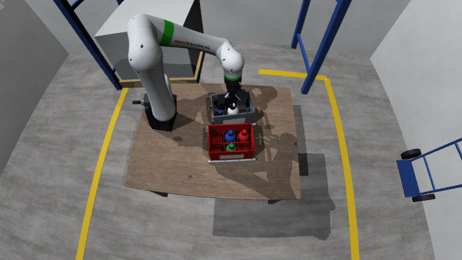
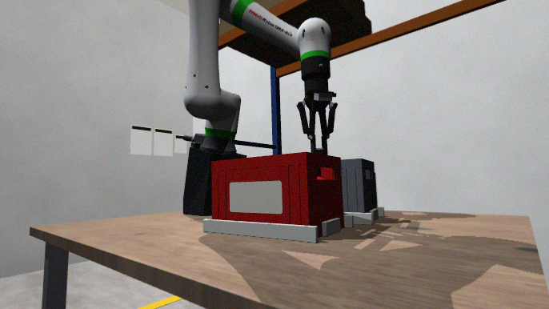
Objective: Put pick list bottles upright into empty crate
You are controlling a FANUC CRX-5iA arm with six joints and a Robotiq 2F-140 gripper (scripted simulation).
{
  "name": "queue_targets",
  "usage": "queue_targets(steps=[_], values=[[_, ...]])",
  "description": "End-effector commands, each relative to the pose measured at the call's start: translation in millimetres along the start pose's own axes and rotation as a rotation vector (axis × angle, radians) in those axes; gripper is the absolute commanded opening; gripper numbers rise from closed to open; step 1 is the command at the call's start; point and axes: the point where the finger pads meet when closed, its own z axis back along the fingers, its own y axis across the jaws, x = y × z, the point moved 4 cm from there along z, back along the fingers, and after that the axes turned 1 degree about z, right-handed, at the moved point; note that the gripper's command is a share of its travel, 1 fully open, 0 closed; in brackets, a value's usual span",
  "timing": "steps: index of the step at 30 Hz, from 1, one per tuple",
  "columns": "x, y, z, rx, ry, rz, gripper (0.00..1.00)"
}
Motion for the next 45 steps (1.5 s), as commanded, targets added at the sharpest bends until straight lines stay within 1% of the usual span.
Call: queue_targets(steps=[1, 26, 45], values=[[-1, 0, -2, -0.001, 0.001, 0.0, 0.1], [-1, 0, -25, -0.001, 0.001, 0.0, 0.1], [-1, 0, -33, -0.001, 0.001, 0.0, 0.1]])
